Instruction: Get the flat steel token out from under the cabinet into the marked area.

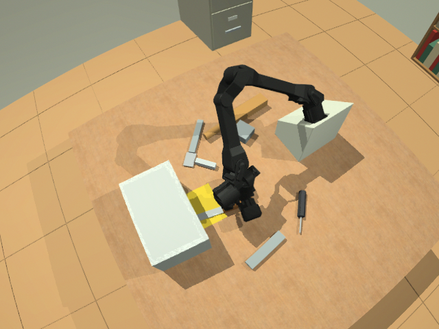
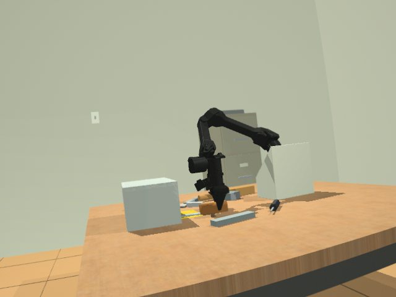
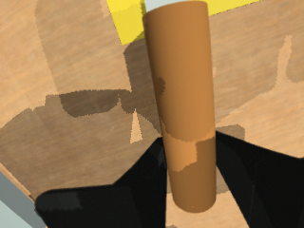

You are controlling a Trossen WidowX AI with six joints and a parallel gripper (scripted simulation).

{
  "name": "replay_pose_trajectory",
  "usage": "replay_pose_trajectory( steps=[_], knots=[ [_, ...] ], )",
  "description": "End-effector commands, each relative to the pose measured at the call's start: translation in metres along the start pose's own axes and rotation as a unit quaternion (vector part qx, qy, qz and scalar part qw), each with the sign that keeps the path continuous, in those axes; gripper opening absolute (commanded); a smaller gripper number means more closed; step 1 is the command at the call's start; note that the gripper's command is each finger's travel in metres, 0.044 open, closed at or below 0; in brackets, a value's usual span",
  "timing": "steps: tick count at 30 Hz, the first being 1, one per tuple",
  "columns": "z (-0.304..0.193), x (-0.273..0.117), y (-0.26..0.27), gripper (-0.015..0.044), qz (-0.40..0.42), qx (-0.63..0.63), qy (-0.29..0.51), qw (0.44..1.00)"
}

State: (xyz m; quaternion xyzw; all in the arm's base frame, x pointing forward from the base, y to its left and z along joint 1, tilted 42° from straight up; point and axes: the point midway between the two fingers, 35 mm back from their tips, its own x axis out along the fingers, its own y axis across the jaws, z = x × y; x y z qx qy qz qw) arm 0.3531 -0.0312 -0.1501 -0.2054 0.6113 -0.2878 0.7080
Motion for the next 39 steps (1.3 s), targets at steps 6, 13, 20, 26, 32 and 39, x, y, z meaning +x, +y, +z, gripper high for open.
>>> replay_pose_trajectory(
  steps=[6, 13, 20, 26, 32, 39],
  knots=[
    [-0.014, 0.001, 0.0, 0.0, 0.0, 0.001, 0.003, 1.0],
    [-0.022, 0.001, 0.001, 0.0, 0.0, 0.001, 0.003, 1.0],
    [-0.031, 0.001, 0.001, 0.0, 0.0, 0.0, 0.003, 1.0],
    [-0.039, 0.001, 0.001, 0.0, 0.0, 0.0, 0.003, 1.0],
    [-0.047, 0.001, 0.002, 0.0, 0.0, 0.0, 0.004, 1.0],
    [-0.056, 0.001, 0.002, 0.0, 0.0, 0.0, 0.004, 1.0]
  ],
)
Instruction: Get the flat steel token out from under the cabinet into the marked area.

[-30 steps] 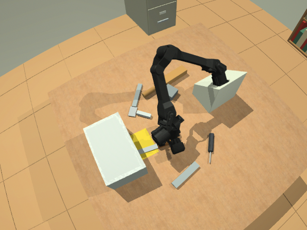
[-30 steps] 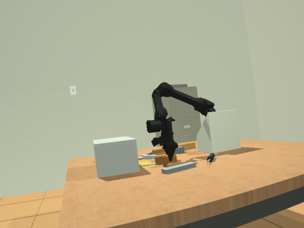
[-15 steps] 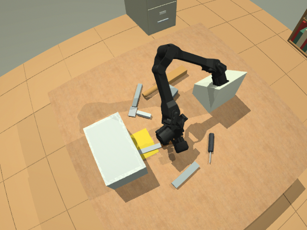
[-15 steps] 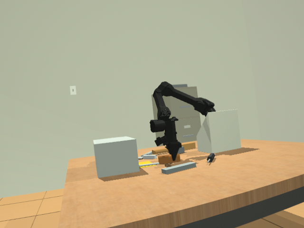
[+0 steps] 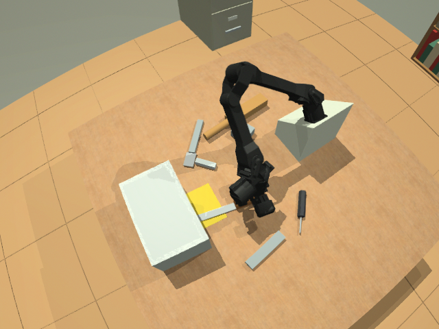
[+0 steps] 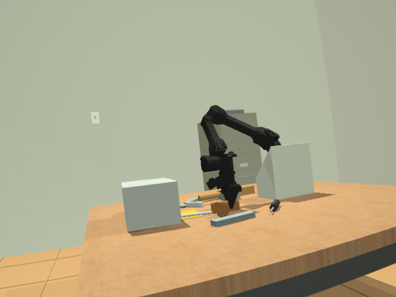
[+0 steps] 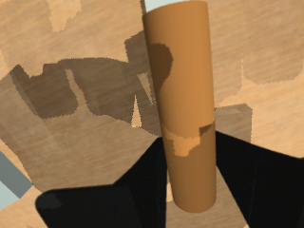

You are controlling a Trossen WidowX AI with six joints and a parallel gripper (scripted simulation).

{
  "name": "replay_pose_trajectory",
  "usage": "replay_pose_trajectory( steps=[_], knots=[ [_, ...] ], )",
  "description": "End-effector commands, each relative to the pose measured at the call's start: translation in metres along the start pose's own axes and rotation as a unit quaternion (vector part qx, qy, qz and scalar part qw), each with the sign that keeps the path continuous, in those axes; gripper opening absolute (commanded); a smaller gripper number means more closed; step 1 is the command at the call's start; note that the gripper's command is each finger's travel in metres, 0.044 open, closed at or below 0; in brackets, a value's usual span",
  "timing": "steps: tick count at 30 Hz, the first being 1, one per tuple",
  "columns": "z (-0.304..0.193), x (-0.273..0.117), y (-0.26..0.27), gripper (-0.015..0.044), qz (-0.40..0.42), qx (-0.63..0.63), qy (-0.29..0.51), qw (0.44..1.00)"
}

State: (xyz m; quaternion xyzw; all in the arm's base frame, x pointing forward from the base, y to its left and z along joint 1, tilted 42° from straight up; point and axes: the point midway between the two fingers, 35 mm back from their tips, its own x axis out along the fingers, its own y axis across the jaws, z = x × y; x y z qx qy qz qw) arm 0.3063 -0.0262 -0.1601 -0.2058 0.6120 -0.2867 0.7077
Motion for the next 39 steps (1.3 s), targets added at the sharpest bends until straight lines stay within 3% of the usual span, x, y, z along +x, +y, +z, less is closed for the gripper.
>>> replay_pose_trajectory(
  steps=[1, 39],
  knots=[
    [-0.009, 0.001, 0.0, 0.0, -0.001, 0.001, 0.003, 1.0],
    [-0.067, 0.001, 0.004, 0.0, 0.0, 0.0, 0.004, 1.0]
  ],
)
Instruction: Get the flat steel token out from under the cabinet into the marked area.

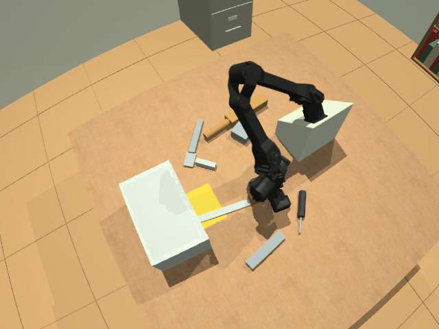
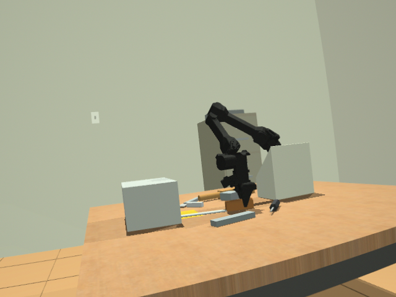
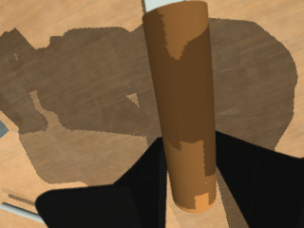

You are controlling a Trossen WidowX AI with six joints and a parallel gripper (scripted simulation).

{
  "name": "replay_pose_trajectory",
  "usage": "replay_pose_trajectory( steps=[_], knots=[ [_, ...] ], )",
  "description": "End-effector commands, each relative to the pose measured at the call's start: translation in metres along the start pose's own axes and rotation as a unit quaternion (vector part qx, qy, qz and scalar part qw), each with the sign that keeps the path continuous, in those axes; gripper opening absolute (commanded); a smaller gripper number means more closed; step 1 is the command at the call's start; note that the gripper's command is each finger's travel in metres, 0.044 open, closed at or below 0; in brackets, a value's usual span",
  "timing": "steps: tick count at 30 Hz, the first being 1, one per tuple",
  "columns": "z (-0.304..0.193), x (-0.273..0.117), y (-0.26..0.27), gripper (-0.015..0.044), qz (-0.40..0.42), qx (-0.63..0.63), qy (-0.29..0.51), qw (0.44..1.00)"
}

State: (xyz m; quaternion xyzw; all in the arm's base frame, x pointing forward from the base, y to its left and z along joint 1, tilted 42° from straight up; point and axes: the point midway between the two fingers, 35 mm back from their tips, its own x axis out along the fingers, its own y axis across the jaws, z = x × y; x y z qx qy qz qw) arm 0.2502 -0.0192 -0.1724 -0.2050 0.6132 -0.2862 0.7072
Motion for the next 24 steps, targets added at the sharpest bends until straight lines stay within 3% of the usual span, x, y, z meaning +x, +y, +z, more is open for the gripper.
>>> replay_pose_trajectory(
  steps=[1, 24],
  knots=[
    [-0.011, 0.001, 0.0, 0.0, -0.001, 0.0, 0.003, 1.0],
    [-0.017, -0.001, 0.012, 0.0, 0.0, 0.02, 0.002, 1.0]
  ],
)
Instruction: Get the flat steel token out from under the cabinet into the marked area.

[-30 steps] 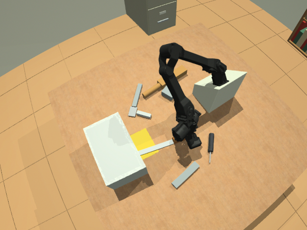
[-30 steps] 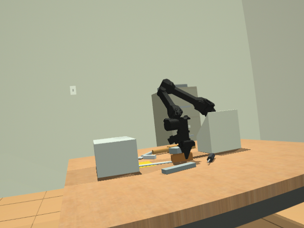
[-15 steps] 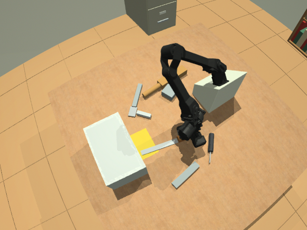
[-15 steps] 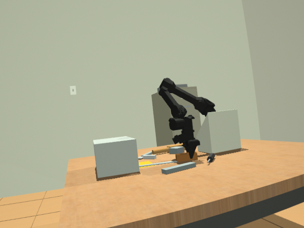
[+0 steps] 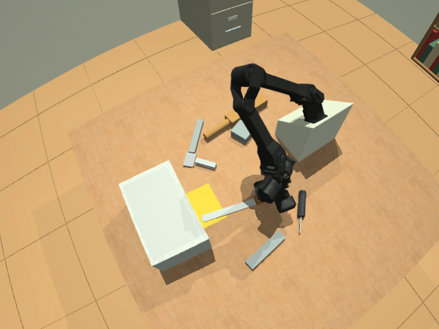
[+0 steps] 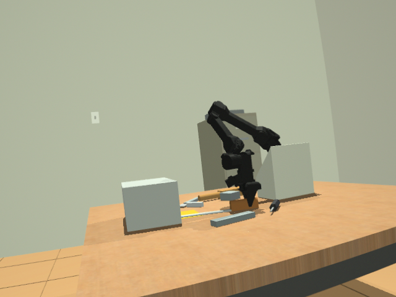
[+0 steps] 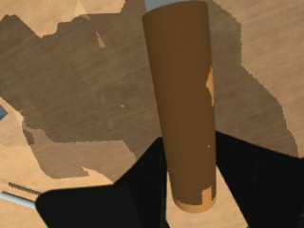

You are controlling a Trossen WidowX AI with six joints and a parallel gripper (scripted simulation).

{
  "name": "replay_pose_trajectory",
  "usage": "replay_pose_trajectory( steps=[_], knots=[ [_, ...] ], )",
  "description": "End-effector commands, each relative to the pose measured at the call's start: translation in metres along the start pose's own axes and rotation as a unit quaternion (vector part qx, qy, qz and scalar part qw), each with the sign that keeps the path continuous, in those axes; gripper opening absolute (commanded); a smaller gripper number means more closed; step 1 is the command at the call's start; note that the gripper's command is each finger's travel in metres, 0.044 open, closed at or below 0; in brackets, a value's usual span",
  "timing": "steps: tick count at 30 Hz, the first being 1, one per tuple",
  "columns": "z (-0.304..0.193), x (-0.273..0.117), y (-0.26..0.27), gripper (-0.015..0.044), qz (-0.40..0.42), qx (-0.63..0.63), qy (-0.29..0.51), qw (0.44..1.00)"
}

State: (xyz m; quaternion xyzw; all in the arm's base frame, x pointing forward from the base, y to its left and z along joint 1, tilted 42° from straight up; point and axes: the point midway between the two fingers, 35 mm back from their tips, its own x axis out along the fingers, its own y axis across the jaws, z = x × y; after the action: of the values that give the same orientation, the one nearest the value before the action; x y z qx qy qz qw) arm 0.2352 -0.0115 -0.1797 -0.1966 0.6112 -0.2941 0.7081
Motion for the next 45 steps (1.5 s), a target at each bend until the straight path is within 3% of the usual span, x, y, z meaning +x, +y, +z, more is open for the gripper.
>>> replay_pose_trajectory(
  steps=[1, 29, 36, 42, 45],
  knots=[
    [0.0, -0.001, 0.005, 0.0, 0.001, 0.01, 0.0, 1.0],
    [-0.004, -0.003, 0.035, 0.0, 0.001, 0.04, 0.001, 0.999],
    [-0.005, -0.002, 0.033, 0.0184, 0.001, 0.038, 0.002, 0.999],
    [-0.004, -0.002, 0.033, 0.02, 0.001, 0.038, 0.002, 0.999],
    [-0.005, -0.002, 0.033, 0.027, 0.001, 0.038, 0.001, 0.999]
  ],
)
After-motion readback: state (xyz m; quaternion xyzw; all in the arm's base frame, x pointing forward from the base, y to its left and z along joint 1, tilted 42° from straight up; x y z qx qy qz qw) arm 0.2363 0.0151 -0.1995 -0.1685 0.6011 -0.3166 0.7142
